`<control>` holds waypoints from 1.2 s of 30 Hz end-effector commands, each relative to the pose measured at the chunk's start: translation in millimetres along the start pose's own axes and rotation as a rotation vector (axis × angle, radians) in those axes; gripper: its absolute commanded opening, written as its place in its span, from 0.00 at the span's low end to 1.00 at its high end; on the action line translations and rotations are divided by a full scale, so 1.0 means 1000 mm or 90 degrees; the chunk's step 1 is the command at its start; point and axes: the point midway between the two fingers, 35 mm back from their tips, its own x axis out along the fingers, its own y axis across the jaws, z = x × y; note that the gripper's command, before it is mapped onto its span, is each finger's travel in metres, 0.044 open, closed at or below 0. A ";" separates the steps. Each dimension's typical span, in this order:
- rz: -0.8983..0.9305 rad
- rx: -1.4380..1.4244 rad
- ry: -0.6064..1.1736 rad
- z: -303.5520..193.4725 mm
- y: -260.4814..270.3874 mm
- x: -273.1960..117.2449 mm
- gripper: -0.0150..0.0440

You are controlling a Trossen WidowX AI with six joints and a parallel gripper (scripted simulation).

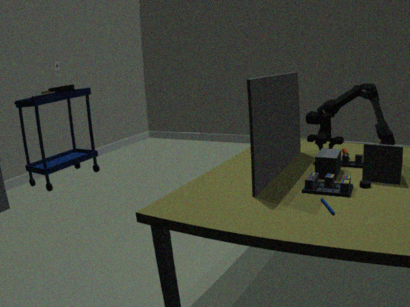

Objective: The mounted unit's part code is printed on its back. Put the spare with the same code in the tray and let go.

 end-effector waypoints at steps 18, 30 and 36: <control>0.000 0.000 0.002 -0.001 0.002 0.008 0.65; -0.001 -0.001 -0.003 0.002 -0.003 -0.035 1.00; -0.002 -0.004 -0.003 0.001 0.002 -0.098 1.00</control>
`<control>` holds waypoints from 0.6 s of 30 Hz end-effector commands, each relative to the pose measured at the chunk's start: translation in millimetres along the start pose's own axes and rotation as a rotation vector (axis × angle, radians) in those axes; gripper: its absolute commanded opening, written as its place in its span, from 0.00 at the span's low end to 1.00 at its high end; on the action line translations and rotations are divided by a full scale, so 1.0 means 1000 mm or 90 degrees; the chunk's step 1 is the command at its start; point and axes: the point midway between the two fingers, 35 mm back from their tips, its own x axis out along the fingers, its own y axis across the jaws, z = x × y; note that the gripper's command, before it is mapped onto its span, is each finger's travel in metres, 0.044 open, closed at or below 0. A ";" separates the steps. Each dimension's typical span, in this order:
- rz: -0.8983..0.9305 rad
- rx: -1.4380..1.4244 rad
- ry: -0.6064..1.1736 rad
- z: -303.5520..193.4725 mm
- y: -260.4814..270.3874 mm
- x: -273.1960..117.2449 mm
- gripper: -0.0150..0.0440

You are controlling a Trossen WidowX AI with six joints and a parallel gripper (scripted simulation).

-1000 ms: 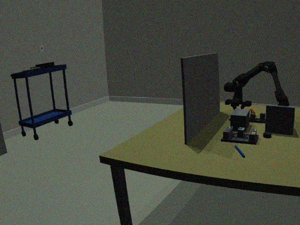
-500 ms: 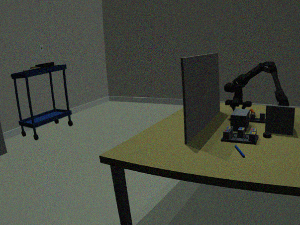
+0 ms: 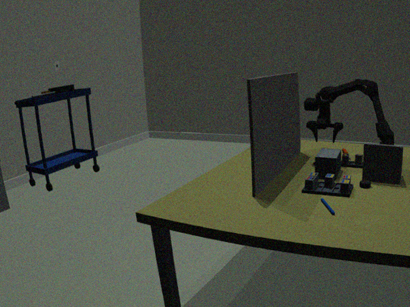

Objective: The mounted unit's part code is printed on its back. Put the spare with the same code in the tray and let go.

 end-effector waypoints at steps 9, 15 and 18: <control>-0.014 0.004 0.001 -0.002 0.001 -0.025 1.00; -0.014 0.004 0.001 -0.002 0.001 -0.025 1.00; -0.014 0.004 0.001 -0.002 0.001 -0.025 1.00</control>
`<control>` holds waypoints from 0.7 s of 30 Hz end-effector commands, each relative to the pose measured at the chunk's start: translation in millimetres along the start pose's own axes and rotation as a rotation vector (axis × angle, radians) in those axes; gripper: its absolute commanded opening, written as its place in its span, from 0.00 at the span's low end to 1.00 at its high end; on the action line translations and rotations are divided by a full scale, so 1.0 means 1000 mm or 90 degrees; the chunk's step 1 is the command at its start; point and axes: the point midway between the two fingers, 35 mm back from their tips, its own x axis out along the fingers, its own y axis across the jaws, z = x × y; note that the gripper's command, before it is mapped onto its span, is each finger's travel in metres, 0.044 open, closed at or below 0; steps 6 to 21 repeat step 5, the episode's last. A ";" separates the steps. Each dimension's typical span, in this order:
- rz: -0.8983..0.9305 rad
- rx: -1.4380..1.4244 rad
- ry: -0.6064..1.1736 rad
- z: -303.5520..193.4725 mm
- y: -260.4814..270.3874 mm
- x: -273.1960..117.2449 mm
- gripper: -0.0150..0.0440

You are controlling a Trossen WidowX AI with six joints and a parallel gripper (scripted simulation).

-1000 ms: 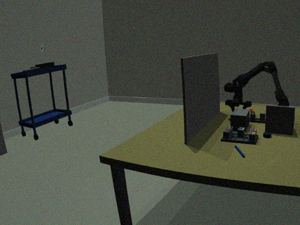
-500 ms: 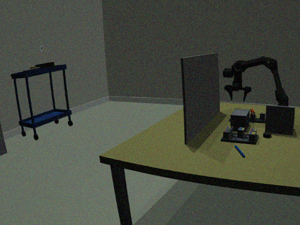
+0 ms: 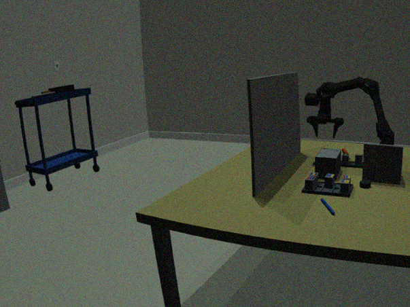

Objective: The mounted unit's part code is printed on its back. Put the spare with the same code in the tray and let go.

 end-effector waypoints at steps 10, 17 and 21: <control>-0.002 -0.001 0.000 0.000 -0.001 0.000 1.00; -0.002 -0.001 0.000 0.000 -0.001 0.000 1.00; -0.002 -0.001 0.000 0.000 -0.001 0.000 1.00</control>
